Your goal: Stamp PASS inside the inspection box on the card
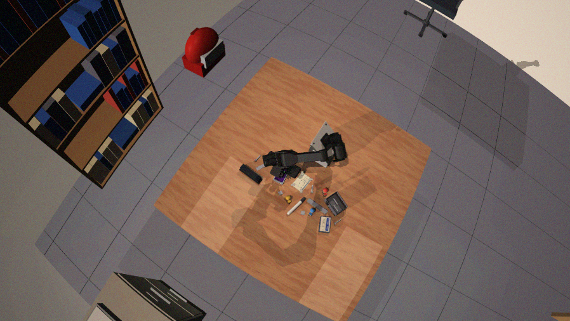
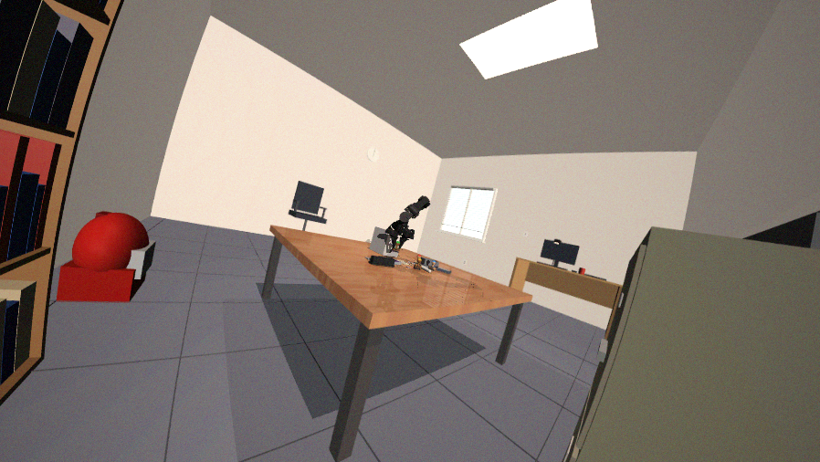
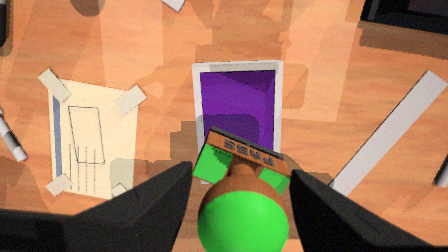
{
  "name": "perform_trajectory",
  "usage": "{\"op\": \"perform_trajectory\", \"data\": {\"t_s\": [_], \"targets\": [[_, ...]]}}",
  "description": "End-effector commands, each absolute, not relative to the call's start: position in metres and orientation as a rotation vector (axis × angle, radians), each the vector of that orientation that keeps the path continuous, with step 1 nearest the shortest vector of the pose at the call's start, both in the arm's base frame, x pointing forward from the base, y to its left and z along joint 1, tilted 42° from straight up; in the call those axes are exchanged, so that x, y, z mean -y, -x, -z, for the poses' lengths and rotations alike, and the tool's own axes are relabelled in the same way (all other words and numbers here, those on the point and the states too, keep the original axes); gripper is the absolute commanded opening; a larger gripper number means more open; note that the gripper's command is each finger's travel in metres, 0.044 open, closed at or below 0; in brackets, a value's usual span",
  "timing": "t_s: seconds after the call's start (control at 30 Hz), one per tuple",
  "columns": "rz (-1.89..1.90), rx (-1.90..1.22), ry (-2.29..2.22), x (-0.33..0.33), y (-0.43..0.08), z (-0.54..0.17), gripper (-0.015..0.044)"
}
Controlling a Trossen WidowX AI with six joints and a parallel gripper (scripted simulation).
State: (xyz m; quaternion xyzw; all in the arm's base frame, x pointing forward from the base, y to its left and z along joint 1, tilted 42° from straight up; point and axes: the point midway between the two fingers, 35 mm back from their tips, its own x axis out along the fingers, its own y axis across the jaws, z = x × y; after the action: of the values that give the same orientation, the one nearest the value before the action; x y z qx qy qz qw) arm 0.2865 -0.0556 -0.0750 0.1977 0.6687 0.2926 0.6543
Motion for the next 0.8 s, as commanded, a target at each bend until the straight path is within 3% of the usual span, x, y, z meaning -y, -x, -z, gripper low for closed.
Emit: {"op": "perform_trajectory", "data": {"t_s": [0.0, 0.77], "targets": [[-0.661, -1.522, -0.453, 0.053, -0.285, 0.078, 0.0], [-0.661, -1.522, -0.453, 0.043, -0.284, 0.09, 0.0]]}}
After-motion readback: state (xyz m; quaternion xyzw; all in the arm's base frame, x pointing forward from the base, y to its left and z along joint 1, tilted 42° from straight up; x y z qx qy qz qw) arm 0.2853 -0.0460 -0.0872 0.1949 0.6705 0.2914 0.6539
